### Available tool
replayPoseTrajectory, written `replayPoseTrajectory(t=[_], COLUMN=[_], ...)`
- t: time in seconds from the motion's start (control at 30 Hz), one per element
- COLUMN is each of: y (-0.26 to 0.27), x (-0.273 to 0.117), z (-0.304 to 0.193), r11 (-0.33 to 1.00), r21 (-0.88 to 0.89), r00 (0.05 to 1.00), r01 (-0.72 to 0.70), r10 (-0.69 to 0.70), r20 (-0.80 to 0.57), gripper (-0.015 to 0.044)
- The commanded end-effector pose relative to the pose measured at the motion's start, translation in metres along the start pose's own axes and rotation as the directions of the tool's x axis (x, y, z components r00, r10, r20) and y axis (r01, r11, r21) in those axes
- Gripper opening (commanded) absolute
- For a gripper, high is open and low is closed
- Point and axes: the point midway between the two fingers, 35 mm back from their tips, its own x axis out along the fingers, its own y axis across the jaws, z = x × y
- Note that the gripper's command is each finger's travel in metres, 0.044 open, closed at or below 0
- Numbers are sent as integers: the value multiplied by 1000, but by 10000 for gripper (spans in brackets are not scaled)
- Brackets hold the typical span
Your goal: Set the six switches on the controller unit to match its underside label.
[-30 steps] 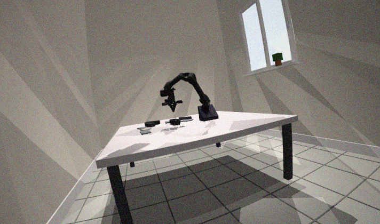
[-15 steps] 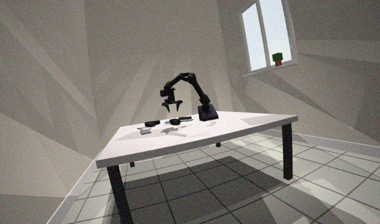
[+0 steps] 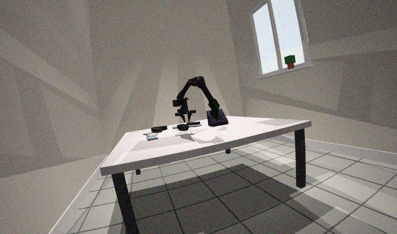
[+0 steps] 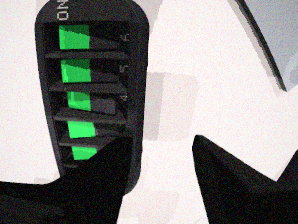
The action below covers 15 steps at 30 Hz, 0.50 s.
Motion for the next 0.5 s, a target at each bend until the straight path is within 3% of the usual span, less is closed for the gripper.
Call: replayPoseTrajectory(t=[0.0, 0.1, 0.47], y=[-1, -1, -1], x=[2, 2, 3], z=[1, 1, 1], r11=[1000, 1000, 1000], r21=[-21, -21, -21], r00=[1000, 1000, 1000], r01=[-17, -17, -17], r10=[17, 17, 17], r20=[8, 8, 8], gripper=[72, 0, 0])
